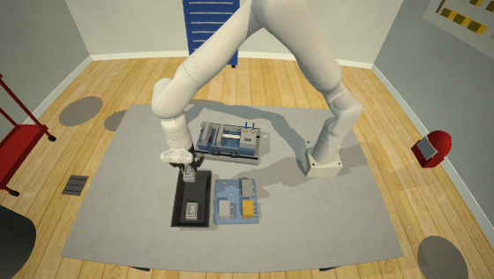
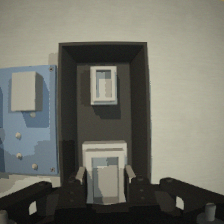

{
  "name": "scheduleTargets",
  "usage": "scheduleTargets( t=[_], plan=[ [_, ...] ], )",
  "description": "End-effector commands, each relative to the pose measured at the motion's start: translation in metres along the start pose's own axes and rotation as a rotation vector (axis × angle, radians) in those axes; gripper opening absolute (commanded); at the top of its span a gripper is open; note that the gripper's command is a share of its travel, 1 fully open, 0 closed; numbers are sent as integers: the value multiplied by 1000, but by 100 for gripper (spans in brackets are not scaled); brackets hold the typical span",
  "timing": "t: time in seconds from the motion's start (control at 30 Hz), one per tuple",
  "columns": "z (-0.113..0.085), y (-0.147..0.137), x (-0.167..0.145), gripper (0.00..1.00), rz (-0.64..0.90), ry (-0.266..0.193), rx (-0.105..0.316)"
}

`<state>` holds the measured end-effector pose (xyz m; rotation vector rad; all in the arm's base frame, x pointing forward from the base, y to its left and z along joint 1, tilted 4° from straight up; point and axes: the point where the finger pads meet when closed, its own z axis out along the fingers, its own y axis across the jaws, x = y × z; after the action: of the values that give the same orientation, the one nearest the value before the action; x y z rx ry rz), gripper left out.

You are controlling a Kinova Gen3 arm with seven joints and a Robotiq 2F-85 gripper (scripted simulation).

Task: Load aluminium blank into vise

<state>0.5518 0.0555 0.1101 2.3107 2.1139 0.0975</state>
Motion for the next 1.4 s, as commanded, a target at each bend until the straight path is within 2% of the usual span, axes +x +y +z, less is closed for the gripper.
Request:
scheduleTargets(
  t=[0.0, 0.63, 1.37],
  plan=[
    [-1, 1, 0, 0, 0, 0, -2],
    [7, 1, 0, 0, 0, 0, -2],
    [38, 1, 0, 0, 0, 0, -2]
  ],
)
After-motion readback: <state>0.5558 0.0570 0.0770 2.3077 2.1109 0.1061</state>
